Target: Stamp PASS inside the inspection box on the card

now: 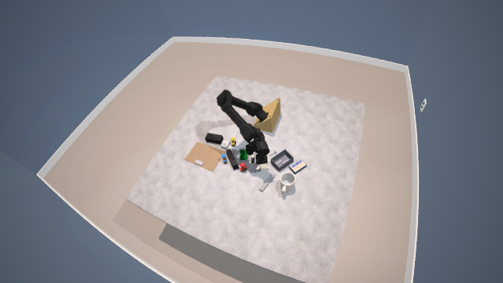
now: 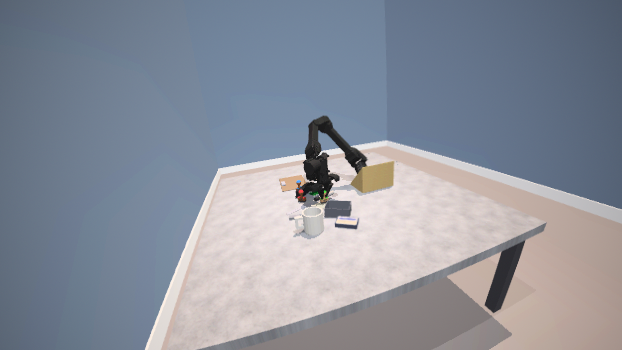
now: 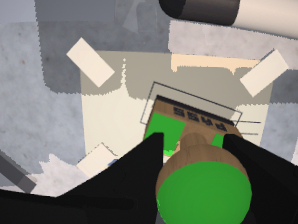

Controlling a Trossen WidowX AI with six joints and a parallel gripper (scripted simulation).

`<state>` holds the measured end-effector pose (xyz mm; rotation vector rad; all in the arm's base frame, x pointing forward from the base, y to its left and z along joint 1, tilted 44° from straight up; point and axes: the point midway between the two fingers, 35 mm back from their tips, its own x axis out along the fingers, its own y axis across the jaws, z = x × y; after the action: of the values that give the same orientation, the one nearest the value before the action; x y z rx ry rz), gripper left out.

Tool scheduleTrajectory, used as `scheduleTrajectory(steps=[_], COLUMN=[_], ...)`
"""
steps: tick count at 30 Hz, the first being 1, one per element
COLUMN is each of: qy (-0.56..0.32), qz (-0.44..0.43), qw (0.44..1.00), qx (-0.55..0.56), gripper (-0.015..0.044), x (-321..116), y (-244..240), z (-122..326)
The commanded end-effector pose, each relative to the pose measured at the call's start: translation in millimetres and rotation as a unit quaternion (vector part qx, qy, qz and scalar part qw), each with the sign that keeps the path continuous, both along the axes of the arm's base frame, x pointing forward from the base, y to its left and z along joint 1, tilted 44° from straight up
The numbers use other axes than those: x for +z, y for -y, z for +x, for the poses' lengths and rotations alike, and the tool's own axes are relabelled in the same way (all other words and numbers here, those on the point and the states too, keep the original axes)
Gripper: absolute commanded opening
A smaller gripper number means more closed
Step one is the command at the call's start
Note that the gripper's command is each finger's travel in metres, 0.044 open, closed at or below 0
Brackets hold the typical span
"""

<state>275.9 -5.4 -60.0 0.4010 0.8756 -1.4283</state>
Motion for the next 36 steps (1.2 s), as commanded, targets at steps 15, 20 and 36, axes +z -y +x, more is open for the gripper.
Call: scheduleTrajectory(steps=[15, 20, 36], qy=[-0.004, -0.004, -0.004], qz=[-0.004, -0.004, -0.004], qw=[1.000, 1.000, 1.000], qx=[0.001, 0.001, 0.001], gripper=[0.0000, 0.0000, 0.0000], x=[-3.6, -4.4, -6.4], y=[4.2, 4.8, 6.8], z=[-1.9, -2.0, -2.3])
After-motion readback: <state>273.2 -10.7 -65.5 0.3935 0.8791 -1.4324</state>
